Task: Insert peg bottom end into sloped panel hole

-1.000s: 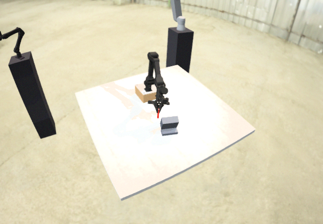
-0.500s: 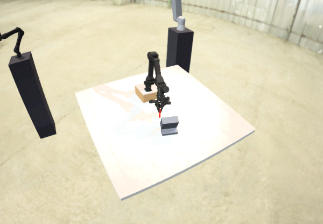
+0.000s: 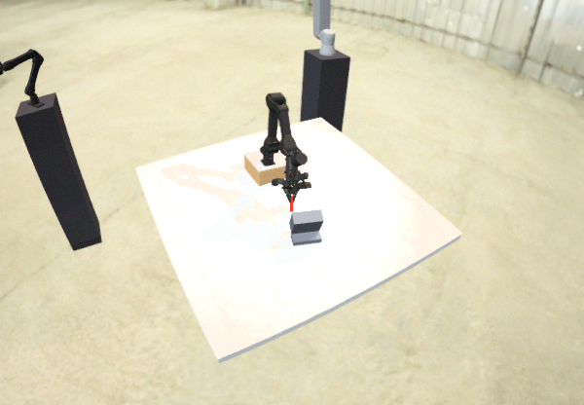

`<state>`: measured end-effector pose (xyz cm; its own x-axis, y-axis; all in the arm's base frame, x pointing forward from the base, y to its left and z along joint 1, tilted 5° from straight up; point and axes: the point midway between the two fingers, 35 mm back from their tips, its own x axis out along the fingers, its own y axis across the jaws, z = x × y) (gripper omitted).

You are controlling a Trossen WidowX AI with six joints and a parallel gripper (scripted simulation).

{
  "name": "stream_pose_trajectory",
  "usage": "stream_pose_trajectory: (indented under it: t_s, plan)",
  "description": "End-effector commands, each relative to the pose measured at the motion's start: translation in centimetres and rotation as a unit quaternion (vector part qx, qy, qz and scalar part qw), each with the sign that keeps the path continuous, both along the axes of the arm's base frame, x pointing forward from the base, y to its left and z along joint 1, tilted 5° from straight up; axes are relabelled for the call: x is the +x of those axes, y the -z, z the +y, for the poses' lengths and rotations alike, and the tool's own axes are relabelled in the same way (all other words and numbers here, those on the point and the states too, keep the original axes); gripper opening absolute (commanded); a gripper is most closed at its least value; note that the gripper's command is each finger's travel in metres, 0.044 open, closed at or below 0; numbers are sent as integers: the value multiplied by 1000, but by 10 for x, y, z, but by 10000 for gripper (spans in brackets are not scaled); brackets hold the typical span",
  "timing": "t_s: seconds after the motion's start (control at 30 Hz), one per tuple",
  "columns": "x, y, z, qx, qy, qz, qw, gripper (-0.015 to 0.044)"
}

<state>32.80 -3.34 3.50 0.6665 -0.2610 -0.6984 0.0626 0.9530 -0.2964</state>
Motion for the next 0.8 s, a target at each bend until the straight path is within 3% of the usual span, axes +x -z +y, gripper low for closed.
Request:
stream_pose_trajectory:
  t_s: [0.0, 0.77]
  plan:
    - [0, -3, 3, -1, 3, -17, 1000, 0]
    - [-6, -13, 21, 10, 5, -94, 996, 0]
